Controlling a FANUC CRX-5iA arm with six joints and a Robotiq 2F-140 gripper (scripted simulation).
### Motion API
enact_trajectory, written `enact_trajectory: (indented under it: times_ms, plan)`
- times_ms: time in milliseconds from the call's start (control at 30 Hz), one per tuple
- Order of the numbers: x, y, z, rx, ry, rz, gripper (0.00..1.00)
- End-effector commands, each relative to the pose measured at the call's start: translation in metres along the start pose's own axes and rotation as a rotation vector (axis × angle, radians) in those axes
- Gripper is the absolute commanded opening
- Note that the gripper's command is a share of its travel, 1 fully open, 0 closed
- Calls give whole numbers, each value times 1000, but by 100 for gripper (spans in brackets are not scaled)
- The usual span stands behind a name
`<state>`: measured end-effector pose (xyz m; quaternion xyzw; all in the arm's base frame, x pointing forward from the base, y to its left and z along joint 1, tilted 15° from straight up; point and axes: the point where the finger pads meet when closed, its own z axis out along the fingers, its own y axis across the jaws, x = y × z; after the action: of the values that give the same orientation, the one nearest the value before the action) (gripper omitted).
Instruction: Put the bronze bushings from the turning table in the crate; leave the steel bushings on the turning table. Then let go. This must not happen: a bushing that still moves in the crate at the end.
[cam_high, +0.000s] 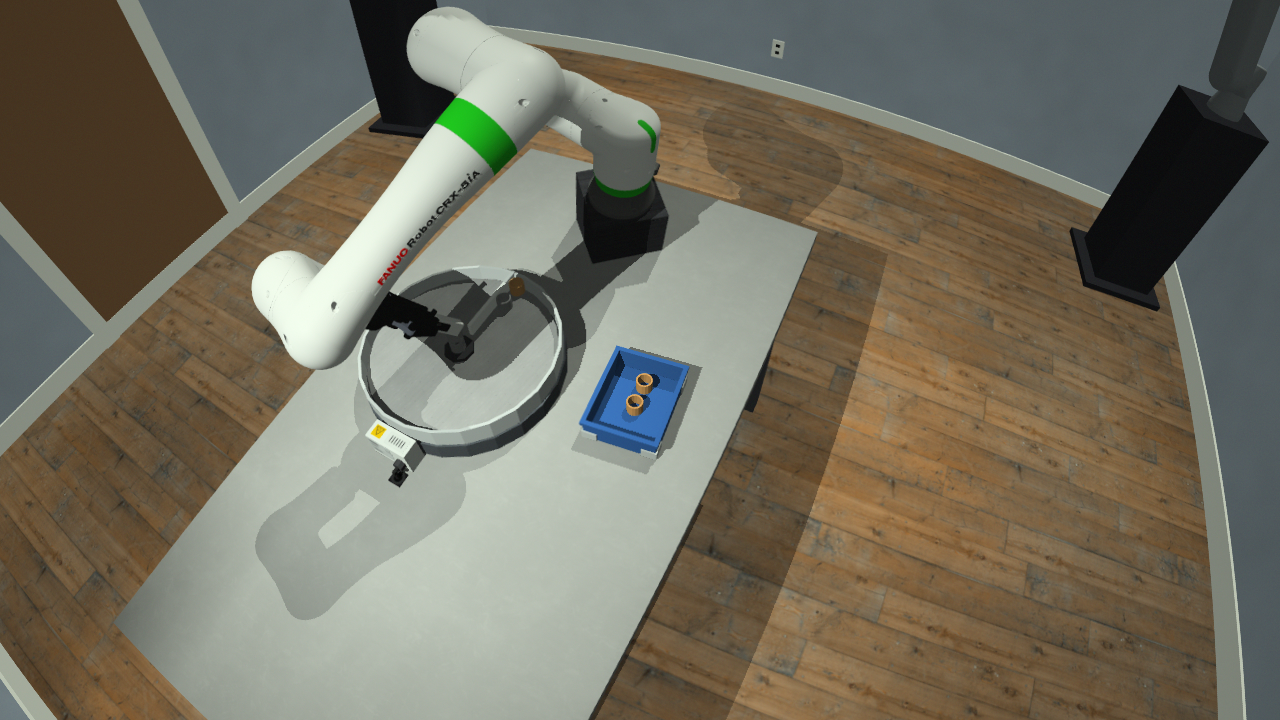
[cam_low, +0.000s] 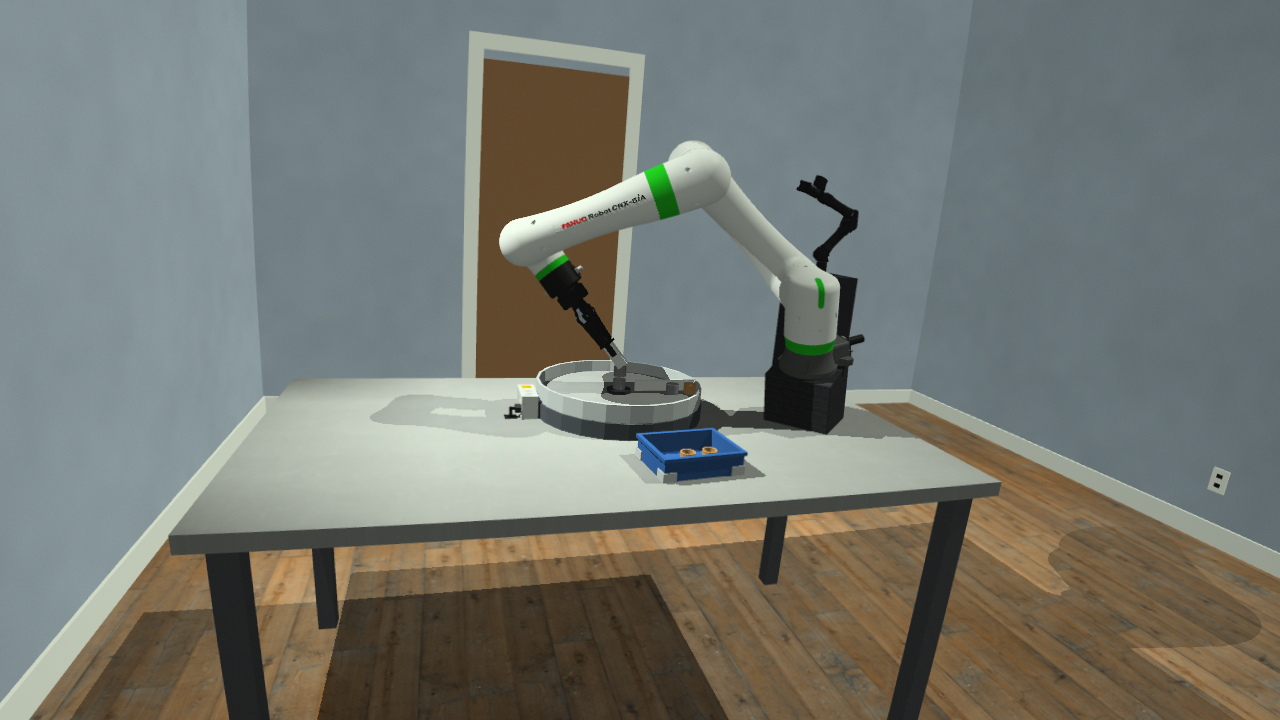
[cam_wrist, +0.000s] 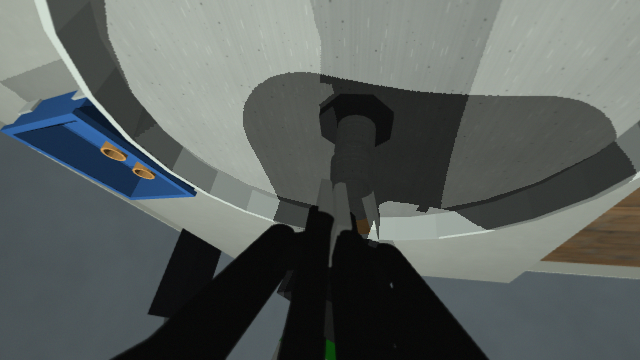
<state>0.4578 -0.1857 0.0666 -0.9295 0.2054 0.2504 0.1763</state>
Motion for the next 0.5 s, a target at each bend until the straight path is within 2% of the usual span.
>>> enact_trajectory:
  times_ms: [0,467]
  plan:
    - [0,0,0,0,0,0,0]
    - [3,0,3,0,0,0,0]
